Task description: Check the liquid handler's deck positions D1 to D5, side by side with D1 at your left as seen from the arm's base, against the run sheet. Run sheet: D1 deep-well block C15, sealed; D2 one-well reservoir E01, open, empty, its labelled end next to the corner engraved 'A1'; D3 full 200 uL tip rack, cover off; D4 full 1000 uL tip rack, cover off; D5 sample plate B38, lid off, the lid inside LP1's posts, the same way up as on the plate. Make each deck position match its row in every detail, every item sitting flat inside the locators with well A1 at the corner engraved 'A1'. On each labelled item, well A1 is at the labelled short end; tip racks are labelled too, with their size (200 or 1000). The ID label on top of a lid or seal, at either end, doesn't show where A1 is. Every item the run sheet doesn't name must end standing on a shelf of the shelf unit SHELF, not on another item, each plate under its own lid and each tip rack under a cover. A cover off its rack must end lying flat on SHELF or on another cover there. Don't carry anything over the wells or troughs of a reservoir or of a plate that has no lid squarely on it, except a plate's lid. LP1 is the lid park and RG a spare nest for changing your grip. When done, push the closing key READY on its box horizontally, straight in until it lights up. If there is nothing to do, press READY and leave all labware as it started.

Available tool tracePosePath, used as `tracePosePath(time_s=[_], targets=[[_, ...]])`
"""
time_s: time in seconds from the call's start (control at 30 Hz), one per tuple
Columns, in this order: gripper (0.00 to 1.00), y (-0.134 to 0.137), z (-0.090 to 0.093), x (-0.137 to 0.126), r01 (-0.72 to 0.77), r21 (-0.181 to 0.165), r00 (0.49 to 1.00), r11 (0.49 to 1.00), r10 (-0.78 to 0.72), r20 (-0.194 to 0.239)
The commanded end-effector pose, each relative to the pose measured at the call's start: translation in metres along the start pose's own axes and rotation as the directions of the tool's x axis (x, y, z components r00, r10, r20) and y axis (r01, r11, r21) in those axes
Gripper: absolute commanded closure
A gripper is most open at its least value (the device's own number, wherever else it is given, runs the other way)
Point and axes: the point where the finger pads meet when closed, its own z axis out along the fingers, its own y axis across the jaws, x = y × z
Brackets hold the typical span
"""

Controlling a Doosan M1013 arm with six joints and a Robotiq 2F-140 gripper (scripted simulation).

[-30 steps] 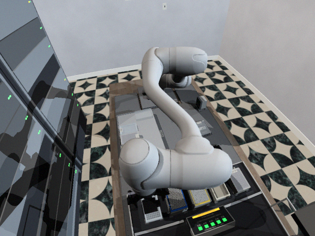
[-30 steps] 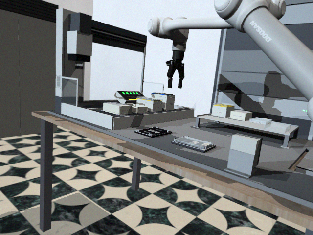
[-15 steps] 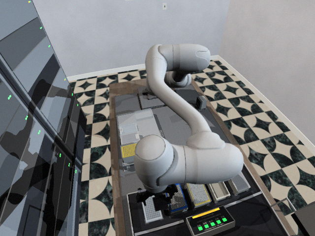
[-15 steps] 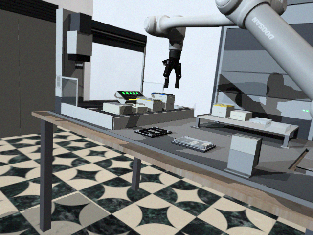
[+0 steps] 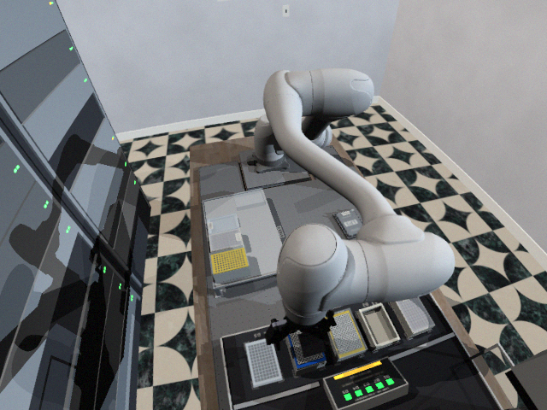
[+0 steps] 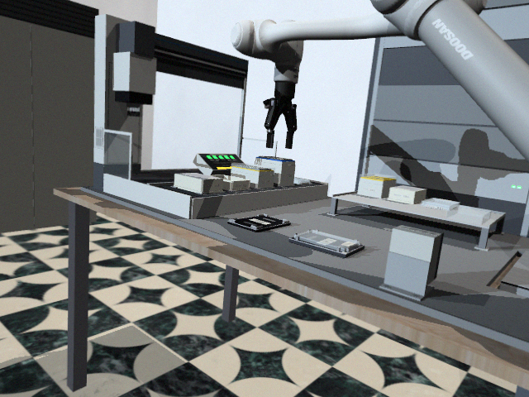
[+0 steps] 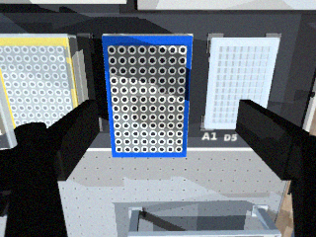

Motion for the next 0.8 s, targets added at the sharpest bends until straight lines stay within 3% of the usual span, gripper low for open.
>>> tracePosePath(time_s=[0.0, 0.77], targets=[[0.21, -0.0134, -0.0016, 0.0003, -0.001, 0.0, 1.0, 1.0, 0.001, -0.002], [0.21, -0.0174, -0.0015, 0.0003, -0.001, 0.0, 1.0, 1.0, 0.001, -0.002]])
